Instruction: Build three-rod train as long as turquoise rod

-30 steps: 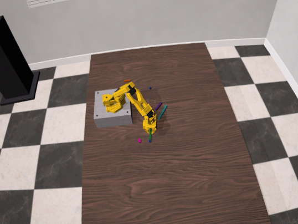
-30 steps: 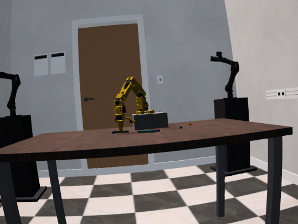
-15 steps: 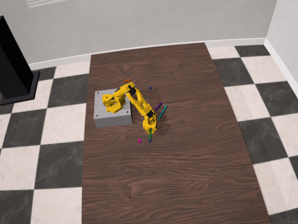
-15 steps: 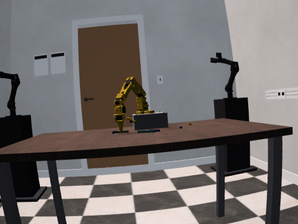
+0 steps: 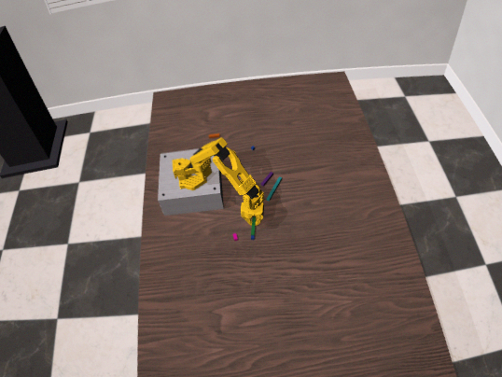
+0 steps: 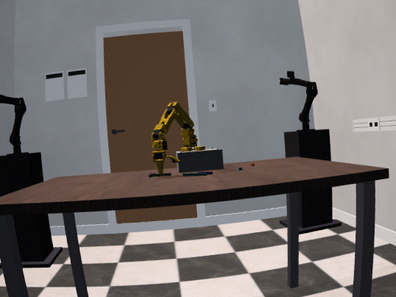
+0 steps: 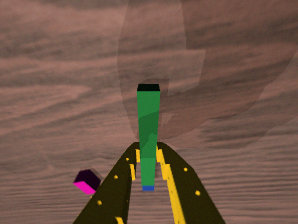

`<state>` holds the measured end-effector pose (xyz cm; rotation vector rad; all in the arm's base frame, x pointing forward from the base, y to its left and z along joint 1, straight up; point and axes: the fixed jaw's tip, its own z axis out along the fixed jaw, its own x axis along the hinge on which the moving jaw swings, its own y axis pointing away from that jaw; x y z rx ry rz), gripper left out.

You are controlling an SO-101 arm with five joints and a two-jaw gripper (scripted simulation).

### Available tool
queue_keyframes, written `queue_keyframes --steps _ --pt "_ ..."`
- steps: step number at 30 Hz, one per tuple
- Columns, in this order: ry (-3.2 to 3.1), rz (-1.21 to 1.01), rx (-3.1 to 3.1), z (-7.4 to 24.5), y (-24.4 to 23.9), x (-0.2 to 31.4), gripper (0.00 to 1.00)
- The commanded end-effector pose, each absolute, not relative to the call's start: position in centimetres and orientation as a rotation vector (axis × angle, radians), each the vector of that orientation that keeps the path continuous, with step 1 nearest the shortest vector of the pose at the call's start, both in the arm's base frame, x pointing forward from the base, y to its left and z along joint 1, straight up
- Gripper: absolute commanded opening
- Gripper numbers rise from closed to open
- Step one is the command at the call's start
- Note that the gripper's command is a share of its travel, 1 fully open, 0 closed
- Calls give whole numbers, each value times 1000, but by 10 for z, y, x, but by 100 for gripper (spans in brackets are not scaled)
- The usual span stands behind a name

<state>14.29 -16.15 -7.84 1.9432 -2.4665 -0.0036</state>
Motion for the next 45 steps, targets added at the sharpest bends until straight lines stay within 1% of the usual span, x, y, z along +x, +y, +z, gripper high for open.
queue_keyframes --steps 1,37,45 --pt "-2468 -42 1941 -82 -160 139 0" --pt "-2468 -46 1941 -82 -160 139 0" --pt "-2468 -46 1941 -82 -160 139 5"
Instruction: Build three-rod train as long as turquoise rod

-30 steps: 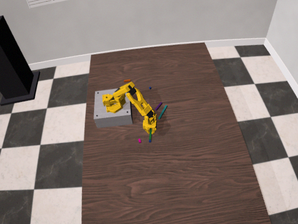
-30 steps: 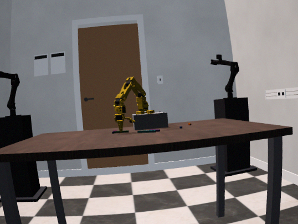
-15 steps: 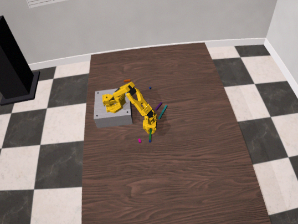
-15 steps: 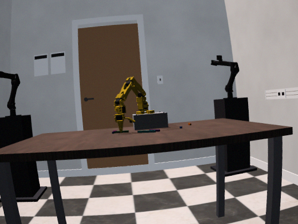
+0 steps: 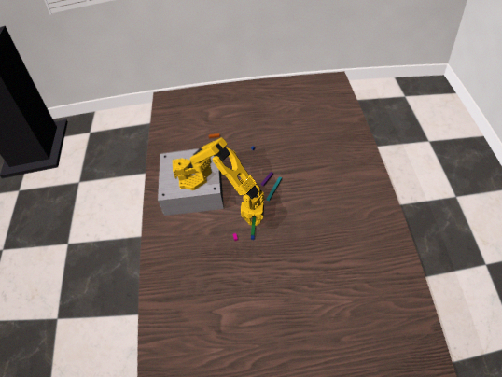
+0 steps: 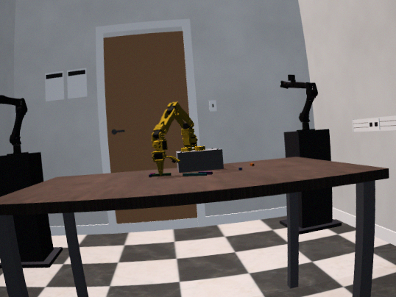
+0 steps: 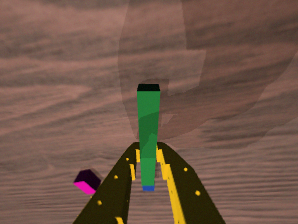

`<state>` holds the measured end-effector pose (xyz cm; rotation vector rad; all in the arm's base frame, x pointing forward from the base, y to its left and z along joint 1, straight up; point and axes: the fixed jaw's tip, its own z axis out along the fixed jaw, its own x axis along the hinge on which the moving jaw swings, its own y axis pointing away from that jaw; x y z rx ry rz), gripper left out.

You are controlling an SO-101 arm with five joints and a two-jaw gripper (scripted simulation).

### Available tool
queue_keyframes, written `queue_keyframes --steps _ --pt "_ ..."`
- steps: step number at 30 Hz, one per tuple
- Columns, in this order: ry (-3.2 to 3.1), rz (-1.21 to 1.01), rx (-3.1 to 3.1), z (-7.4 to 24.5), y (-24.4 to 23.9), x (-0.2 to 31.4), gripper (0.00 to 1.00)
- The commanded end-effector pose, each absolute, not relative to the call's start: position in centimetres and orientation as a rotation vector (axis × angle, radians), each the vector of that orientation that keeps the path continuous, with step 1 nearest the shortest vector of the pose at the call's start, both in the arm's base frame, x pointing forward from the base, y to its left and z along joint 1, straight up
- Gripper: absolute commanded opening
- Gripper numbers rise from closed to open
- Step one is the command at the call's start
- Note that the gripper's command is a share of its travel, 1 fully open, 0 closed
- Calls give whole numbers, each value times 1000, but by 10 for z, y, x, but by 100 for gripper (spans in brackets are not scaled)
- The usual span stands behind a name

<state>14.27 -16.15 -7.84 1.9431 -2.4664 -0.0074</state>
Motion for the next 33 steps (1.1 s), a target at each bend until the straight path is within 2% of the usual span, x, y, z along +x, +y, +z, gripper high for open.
queue_keyframes --steps 1,14,33 --pt "-2468 -46 1941 -82 -160 139 5" --pt "-2468 -46 1941 -82 -160 139 7" --pt "-2468 -46 1941 -82 -160 139 17"
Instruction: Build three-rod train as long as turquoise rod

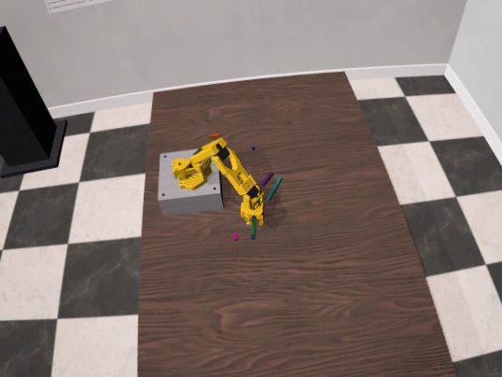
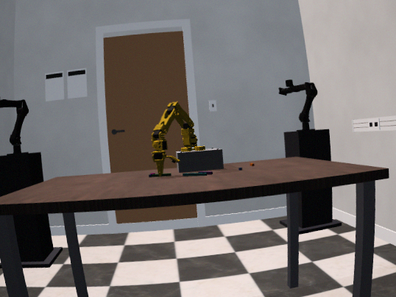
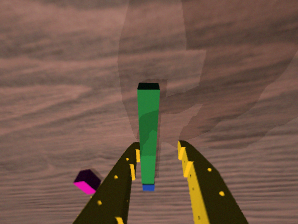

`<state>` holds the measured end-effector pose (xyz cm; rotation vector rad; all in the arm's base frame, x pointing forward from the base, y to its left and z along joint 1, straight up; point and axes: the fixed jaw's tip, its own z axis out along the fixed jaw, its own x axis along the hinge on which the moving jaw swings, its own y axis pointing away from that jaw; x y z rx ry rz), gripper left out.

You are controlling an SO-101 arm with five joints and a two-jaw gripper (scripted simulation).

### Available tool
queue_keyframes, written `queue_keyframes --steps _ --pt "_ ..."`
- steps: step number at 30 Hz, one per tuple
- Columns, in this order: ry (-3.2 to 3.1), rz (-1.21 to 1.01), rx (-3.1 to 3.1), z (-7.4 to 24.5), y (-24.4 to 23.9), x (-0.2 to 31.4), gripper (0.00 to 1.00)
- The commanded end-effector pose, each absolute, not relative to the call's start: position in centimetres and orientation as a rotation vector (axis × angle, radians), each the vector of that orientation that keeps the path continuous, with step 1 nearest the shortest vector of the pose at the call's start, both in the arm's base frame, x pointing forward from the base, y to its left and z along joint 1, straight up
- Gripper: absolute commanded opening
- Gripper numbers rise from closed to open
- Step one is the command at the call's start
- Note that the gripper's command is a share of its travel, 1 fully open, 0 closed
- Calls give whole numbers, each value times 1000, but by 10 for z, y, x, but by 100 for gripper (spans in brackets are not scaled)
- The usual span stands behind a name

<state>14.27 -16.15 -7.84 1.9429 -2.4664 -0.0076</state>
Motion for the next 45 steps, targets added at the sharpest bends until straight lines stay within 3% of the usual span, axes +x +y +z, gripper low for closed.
queue_keyframes --steps 1,45 --pt "-2468 -46 1941 -82 -160 139 17" --pt "-2468 -46 1941 -78 -158 131 17"
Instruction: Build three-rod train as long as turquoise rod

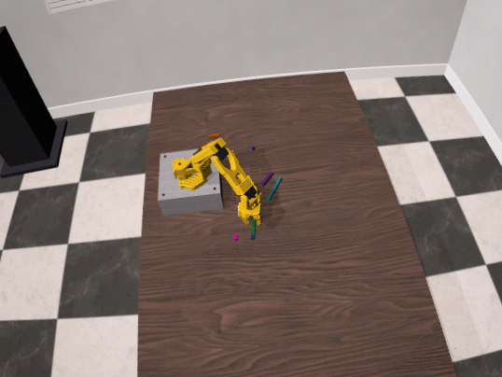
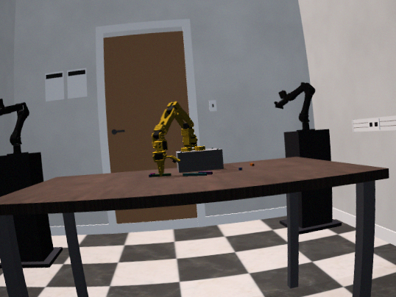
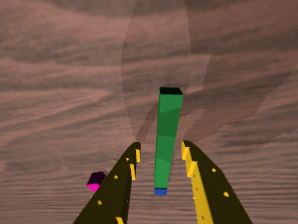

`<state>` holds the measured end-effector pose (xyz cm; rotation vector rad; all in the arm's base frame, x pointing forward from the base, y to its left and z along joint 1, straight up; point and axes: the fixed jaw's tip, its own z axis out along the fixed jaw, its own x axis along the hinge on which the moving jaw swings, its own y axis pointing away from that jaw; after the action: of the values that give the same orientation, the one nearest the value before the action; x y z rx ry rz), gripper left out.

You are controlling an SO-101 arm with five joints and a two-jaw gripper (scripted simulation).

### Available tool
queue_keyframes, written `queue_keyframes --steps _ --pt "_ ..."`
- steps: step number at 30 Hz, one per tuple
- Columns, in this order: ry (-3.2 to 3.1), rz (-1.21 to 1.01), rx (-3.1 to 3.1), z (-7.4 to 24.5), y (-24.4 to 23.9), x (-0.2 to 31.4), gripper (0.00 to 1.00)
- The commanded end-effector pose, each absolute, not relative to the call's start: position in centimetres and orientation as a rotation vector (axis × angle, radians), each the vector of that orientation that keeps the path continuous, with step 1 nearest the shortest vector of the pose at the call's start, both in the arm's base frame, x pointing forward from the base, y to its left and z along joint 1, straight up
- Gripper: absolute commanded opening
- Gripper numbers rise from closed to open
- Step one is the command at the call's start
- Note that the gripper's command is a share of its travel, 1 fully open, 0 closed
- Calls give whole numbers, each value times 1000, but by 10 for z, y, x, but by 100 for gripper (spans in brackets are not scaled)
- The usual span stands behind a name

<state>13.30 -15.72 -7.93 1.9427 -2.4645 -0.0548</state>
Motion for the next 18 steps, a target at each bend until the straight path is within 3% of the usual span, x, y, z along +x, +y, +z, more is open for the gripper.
queue_keyframes --steps 1,18 --pt "-2468 -46 1941 -78 -158 131 17" --pt "-2468 -46 1941 -64 -159 131 17"
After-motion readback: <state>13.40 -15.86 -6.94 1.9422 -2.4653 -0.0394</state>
